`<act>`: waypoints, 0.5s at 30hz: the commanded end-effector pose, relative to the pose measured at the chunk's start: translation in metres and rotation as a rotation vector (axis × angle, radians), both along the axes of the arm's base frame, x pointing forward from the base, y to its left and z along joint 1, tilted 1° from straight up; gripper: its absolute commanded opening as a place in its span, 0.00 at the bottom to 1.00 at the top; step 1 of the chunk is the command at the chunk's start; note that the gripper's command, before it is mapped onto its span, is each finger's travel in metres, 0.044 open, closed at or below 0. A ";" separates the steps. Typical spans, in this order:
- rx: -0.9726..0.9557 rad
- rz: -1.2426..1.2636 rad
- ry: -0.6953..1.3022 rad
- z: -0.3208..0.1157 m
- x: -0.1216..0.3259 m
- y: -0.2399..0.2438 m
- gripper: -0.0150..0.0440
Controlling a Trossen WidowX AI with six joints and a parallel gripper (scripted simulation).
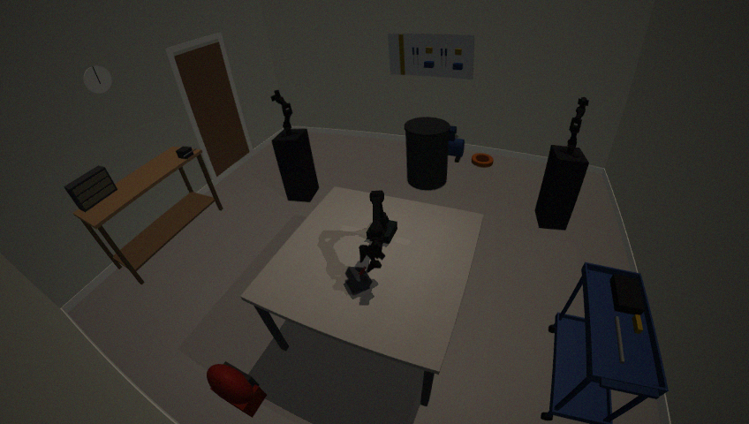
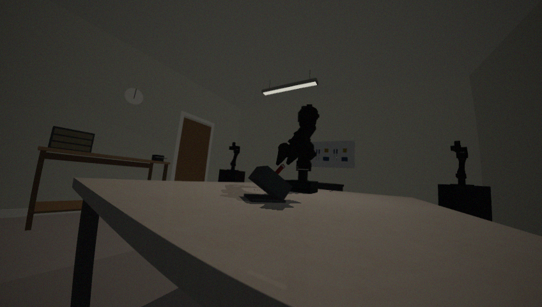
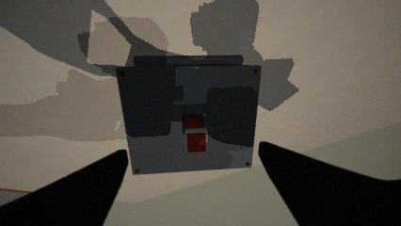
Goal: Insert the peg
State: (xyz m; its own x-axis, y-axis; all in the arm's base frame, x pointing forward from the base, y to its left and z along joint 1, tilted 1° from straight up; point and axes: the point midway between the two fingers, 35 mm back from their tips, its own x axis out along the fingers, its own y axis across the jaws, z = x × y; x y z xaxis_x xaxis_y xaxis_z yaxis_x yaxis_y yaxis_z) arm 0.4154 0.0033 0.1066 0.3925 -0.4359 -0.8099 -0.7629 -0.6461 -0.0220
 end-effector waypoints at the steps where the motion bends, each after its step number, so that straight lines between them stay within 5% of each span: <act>1: 0.002 -0.003 -0.016 0.013 -0.002 0.006 1.00; 15: 0.000 -0.001 -0.009 0.039 -0.019 0.023 1.00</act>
State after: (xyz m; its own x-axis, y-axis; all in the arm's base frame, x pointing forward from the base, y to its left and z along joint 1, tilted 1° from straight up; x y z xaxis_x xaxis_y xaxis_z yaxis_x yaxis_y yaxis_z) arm 0.3991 0.0214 0.1343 0.3859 -0.4373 -0.8123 -0.7621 -0.6473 -0.0136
